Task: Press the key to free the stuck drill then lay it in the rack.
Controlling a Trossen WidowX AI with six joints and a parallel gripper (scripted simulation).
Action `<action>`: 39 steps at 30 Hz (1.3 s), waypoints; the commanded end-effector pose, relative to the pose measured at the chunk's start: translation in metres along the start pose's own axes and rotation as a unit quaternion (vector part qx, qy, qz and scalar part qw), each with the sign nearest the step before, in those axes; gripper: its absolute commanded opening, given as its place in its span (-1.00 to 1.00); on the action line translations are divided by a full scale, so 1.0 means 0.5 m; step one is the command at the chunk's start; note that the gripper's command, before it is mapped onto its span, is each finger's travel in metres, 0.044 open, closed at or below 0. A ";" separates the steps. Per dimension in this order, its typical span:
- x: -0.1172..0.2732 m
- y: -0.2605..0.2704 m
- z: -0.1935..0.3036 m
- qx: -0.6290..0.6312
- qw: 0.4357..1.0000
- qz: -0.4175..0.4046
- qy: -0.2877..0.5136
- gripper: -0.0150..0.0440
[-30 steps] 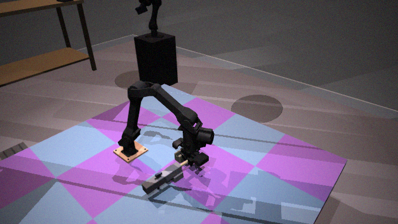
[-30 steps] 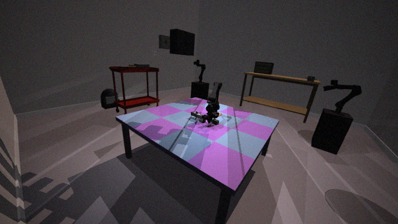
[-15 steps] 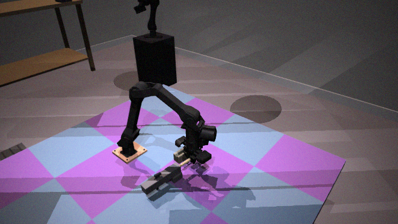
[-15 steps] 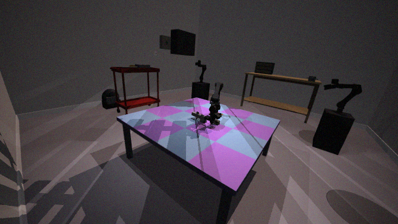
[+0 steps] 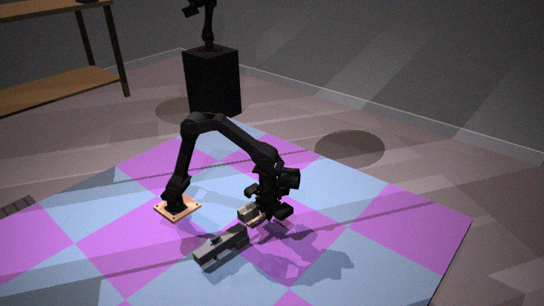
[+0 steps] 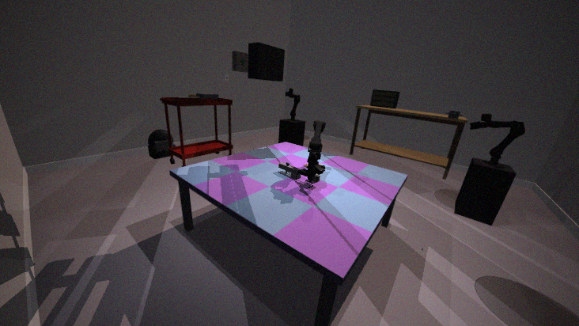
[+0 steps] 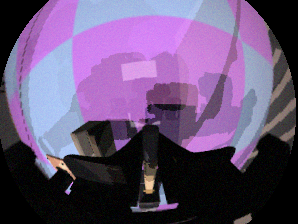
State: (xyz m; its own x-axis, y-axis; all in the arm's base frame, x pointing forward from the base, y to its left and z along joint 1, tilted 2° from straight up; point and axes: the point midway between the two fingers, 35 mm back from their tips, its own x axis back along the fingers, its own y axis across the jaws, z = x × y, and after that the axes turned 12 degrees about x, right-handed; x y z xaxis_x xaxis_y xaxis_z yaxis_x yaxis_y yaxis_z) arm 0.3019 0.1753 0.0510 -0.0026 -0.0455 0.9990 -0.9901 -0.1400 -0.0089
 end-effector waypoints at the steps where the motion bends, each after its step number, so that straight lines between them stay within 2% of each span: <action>1: 0.005 -0.005 -0.015 0.000 1.000 0.003 -0.003 -0.49; 39: 0.026 0.002 -0.016 0.000 1.000 0.003 -0.003 -0.49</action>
State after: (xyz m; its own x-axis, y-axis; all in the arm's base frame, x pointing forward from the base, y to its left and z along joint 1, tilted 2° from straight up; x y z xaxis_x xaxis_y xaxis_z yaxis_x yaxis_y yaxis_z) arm 0.2996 0.1821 0.0615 -0.0033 -0.0465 0.9989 -0.9905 -0.1373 -0.0097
